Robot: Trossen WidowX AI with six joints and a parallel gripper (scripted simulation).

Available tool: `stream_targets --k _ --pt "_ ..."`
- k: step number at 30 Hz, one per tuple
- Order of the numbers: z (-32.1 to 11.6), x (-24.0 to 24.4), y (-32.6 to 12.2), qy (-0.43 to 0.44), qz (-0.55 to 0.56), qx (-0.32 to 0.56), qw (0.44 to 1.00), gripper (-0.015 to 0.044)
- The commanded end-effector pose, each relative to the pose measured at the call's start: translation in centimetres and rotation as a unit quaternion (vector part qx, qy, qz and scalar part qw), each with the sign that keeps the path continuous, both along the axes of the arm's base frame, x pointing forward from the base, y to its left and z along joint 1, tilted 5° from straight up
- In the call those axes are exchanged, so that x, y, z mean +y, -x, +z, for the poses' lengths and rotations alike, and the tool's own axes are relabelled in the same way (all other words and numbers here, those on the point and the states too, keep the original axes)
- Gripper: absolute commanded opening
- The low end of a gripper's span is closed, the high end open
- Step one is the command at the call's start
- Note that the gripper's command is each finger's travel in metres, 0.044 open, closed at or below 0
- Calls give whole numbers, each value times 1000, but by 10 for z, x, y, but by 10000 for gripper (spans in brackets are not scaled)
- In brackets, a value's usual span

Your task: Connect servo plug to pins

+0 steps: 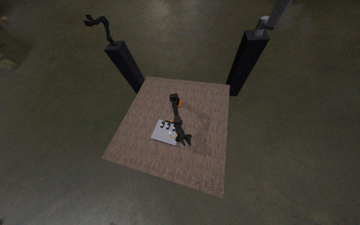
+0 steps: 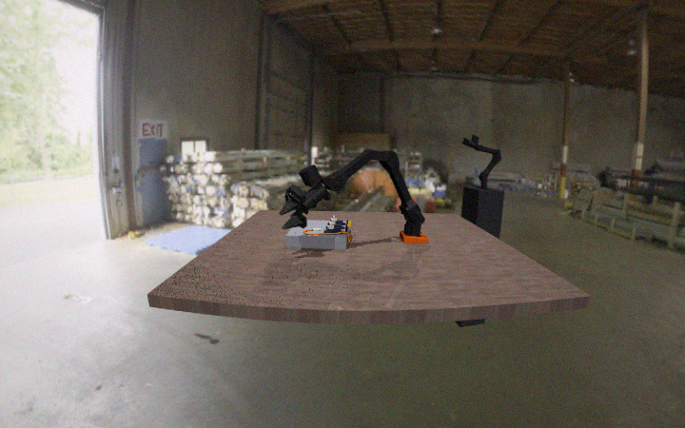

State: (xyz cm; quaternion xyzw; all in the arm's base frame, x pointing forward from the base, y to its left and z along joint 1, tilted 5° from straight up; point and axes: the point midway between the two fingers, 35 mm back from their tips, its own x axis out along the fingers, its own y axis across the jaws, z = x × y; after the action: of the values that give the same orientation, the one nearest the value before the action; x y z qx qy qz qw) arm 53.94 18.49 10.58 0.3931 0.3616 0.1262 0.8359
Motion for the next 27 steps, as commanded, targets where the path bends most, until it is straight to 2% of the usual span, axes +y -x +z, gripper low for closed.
stream_targets --k 1,11,27 --pt "0 0 0 0 0 0 1000 374" --pt "28 -16 8 22 -3 -37 999 115" --pt "86 -51 32 78 -15 -120 990 115"
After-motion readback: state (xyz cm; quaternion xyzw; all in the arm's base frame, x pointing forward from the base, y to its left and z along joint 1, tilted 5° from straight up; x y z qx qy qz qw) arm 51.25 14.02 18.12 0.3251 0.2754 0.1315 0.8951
